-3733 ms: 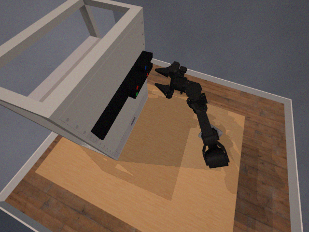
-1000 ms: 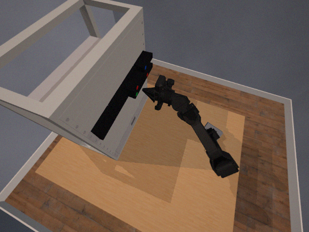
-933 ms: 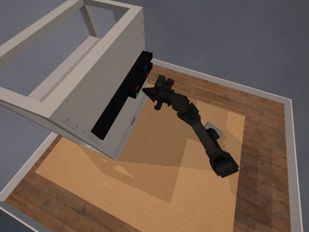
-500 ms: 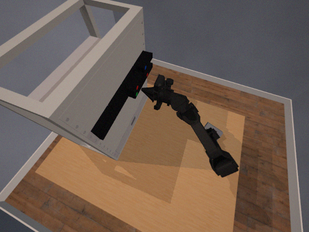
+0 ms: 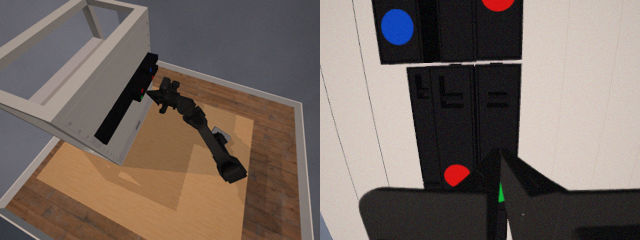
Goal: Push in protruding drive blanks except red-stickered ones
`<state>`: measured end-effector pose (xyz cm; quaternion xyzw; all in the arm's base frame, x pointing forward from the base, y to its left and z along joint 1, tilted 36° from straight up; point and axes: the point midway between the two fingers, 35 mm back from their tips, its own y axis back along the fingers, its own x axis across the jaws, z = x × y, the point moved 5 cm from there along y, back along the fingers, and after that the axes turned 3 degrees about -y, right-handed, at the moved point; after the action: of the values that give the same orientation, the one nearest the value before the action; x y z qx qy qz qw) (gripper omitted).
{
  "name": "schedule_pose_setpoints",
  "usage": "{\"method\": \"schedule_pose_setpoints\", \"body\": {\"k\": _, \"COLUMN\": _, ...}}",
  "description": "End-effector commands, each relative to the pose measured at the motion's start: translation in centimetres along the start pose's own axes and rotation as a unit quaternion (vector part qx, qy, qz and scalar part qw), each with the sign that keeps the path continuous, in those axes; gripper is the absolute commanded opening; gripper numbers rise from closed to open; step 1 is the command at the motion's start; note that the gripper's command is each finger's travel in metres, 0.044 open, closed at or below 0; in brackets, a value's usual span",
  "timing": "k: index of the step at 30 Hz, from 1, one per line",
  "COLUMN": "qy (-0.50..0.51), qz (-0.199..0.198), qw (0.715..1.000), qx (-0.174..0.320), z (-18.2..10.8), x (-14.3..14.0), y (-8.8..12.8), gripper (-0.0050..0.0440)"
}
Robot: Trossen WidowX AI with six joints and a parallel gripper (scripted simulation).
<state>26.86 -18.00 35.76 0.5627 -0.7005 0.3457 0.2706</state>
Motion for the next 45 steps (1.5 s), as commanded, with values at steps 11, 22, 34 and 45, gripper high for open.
{"method": "schedule_pose_setpoints", "body": {"k": 11, "qy": 0.007, "qz": 0.005, "qw": 1.0, "qx": 0.003, "z": -0.3, "x": 0.4, "y": -0.8, "gripper": 0.0}}
{"method": "schedule_pose_setpoints", "body": {"k": 22, "qy": 0.007, "qz": 0.005, "qw": 1.0, "qx": 0.003, "z": -0.3, "x": 0.4, "y": -1.0, "gripper": 0.0}}
{"method": "schedule_pose_setpoints", "body": {"k": 34, "qy": 0.007, "qz": 0.005, "qw": 1.0, "qx": 0.003, "z": -0.6, "x": 0.7, "y": -2.0, "gripper": 0.0}}
{"method": "schedule_pose_setpoints", "body": {"k": 45, "qy": 0.007, "qz": 0.005, "qw": 1.0, "qx": 0.003, "z": -0.6, "x": 0.7, "y": -2.0, "gripper": 0.0}}
